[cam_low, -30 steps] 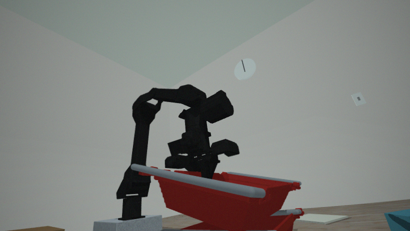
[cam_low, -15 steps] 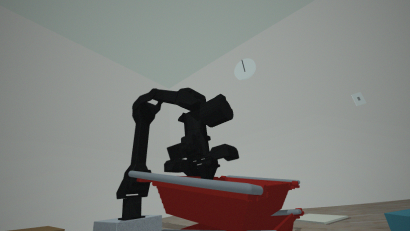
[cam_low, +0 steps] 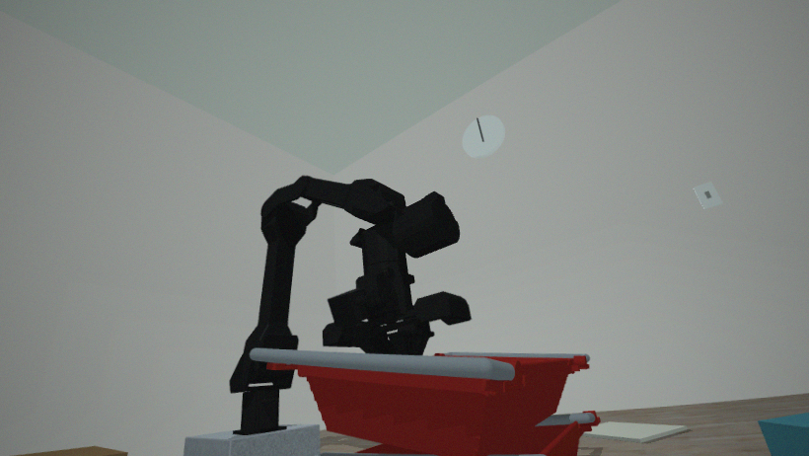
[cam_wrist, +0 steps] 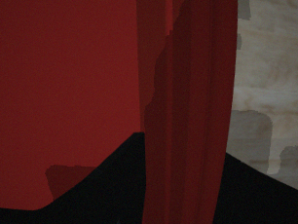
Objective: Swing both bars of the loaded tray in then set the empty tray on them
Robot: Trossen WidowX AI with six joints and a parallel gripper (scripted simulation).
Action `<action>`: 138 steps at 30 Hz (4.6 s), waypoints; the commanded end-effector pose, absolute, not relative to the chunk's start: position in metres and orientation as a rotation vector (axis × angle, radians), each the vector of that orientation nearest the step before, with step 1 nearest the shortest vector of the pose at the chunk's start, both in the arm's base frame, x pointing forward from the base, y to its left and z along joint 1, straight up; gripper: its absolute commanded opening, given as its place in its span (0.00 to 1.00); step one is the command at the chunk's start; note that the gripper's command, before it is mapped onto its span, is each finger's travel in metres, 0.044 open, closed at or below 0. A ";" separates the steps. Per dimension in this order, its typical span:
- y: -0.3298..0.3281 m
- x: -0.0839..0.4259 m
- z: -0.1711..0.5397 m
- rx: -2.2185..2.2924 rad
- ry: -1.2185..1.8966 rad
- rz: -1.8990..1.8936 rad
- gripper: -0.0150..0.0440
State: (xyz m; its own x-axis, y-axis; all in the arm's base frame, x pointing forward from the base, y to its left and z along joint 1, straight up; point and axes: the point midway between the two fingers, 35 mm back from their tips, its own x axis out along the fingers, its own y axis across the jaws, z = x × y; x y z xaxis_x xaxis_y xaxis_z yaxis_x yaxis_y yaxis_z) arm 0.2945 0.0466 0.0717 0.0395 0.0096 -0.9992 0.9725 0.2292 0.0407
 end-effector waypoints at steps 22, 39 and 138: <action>0.045 0.290 0.060 1.046 1.296 -1.017 0.25; 0.045 0.290 0.060 1.046 1.296 -1.017 0.25; 0.045 0.289 0.050 1.046 1.296 -1.017 0.28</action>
